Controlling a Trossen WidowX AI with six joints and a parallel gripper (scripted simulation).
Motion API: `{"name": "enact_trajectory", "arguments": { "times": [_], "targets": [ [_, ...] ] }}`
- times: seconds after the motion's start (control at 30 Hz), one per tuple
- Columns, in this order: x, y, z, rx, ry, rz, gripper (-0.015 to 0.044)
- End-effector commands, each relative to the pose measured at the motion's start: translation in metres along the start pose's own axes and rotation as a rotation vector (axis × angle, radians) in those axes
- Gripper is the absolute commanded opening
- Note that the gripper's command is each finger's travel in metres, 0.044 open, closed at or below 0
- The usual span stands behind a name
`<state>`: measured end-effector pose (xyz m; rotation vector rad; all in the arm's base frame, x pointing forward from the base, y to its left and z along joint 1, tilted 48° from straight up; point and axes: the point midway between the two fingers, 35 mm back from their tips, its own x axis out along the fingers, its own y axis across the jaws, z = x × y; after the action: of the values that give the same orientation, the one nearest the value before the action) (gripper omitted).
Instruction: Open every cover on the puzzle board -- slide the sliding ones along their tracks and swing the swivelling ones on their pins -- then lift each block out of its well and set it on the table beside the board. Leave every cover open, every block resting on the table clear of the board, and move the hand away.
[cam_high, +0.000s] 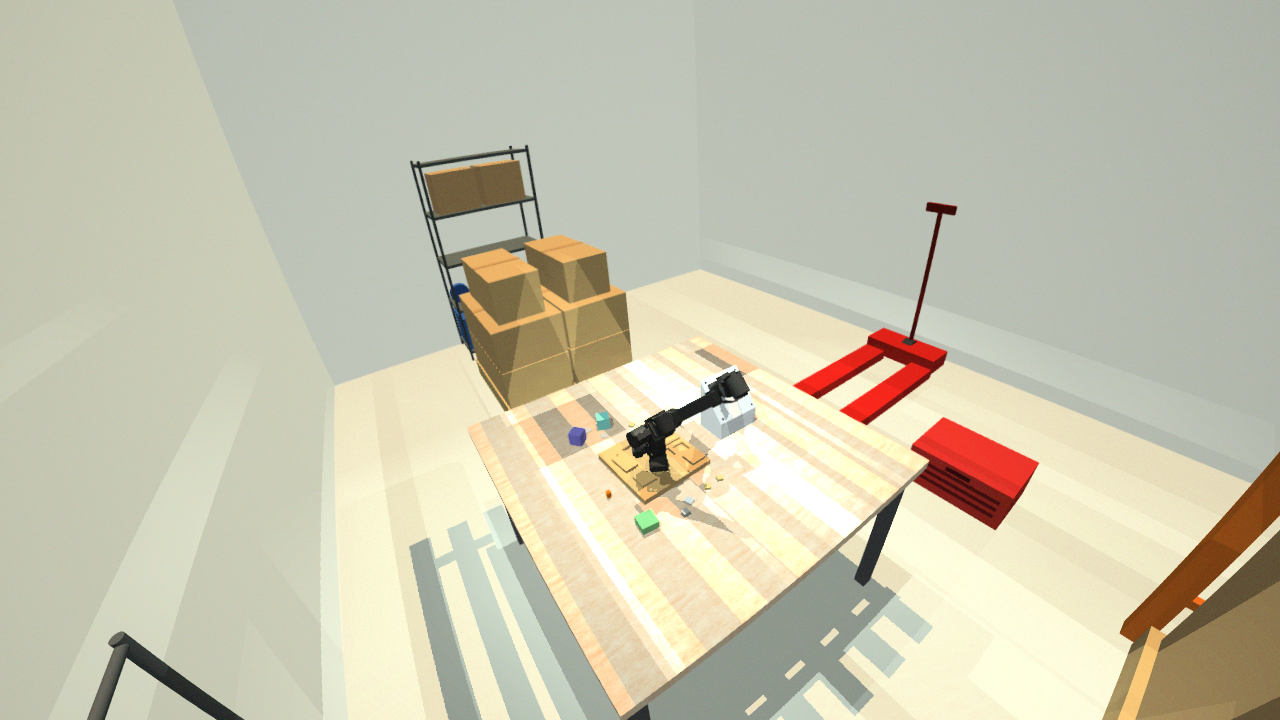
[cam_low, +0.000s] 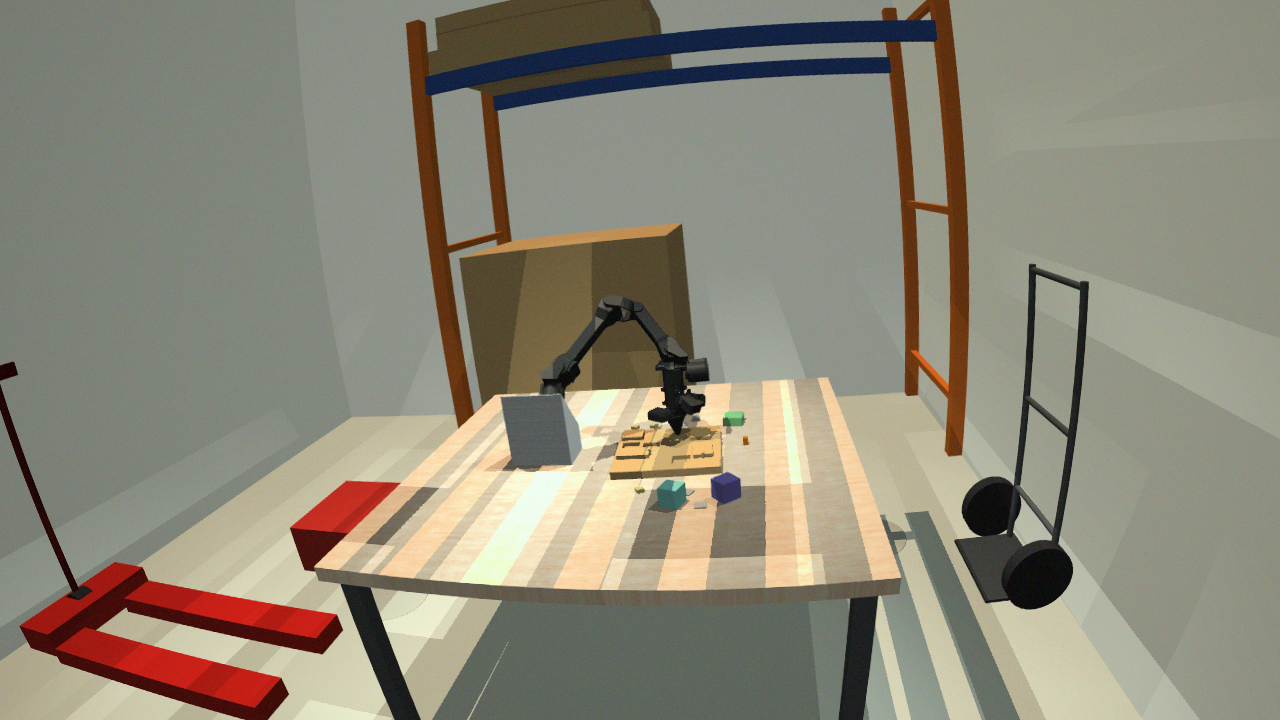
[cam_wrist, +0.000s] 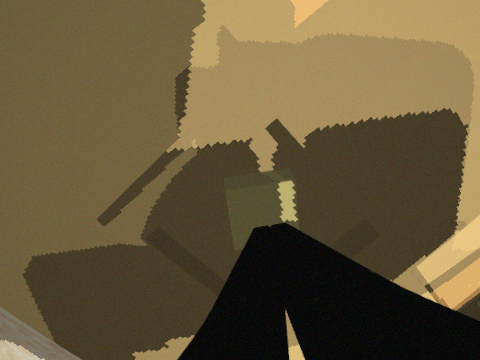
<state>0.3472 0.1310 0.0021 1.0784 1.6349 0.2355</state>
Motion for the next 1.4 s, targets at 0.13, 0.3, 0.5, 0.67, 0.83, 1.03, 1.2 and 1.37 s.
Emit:
{"name": "enact_trajectory", "arguments": {
  "times": [0.13,0.3,0.5,0.67,0.83,1.03,1.2,1.37],
  "targets": [
    [0.008,0.000,0.000,0.004,0.001,0.004,0.0000],
    [0.012,0.001,0.000,0.004,0.001,0.004,0.0000],
    [0.013,0.001,-0.001,0.004,0.001,0.004,0.0000],
    [0.015,0.001,-0.005,0.005,0.001,0.004,0.0000],
    [0.016,0.001,-0.007,0.004,0.001,0.004,0.0000],
    [0.016,0.000,-0.007,0.004,0.001,0.004,0.0000],
    [0.016,0.000,-0.007,0.004,0.001,0.004,0.0000],
    [0.016,0.000,-0.007,0.003,0.001,0.004,0.0000]
  ]
}}
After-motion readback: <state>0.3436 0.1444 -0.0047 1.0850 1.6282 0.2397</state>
